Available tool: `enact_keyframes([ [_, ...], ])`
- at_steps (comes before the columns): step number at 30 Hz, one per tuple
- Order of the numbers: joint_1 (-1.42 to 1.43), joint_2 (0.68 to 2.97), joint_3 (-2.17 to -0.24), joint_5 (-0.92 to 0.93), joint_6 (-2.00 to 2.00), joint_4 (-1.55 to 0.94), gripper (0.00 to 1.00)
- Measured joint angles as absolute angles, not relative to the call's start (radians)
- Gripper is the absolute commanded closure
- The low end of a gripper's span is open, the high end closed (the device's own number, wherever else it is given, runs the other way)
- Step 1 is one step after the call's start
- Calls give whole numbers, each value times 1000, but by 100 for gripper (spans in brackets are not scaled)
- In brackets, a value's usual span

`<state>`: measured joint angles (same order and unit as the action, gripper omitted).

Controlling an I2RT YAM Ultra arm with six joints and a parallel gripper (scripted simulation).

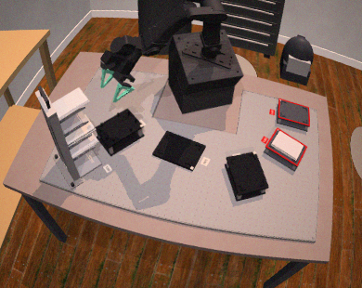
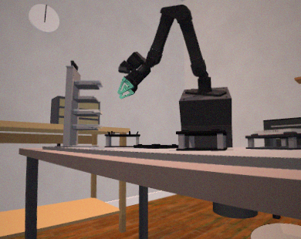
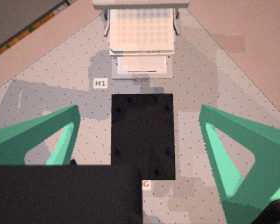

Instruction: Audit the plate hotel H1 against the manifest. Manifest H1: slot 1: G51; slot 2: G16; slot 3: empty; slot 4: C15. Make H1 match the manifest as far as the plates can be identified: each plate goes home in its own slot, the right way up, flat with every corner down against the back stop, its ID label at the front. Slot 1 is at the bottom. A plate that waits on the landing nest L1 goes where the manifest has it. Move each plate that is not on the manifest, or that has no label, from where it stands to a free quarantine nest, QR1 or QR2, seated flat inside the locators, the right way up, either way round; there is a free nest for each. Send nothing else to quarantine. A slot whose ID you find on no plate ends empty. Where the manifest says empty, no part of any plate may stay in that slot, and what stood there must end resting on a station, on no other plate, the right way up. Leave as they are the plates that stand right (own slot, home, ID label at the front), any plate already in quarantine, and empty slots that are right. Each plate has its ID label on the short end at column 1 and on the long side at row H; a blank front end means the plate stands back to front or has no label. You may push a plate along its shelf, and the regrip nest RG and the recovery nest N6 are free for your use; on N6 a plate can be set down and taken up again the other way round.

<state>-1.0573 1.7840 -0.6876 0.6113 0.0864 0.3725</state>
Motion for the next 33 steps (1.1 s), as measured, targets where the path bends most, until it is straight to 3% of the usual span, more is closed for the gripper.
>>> enact_keyframes([
  [33,-1003,1904,-783,564,132,454,0],
])
